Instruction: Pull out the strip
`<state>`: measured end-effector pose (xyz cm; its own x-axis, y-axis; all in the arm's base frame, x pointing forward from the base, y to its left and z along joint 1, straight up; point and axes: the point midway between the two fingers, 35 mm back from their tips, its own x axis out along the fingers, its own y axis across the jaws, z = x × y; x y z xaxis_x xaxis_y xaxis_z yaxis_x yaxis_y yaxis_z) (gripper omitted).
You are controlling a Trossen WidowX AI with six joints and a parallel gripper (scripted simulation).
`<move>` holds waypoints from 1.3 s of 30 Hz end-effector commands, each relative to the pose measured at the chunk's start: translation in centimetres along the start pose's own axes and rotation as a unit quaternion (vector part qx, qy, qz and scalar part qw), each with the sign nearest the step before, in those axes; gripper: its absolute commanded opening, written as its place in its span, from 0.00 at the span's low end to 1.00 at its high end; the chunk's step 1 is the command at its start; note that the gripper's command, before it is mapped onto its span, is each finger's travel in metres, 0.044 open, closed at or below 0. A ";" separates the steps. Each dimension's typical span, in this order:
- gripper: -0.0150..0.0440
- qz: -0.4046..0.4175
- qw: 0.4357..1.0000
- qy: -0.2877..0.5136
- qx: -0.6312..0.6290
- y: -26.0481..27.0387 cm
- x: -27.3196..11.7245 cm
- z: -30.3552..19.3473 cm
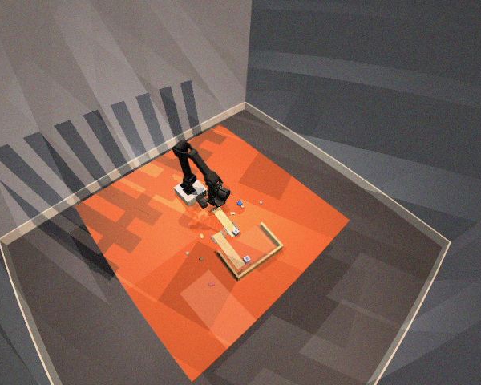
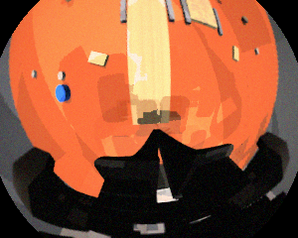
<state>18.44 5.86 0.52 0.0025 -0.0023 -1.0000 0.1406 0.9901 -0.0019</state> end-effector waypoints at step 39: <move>1.00 0.005 0.998 -0.015 -0.068 0.0 -2.8 12.9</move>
<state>30.04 4.15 3.06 0.0239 0.0003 -0.9997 0.0076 1.0000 0.0005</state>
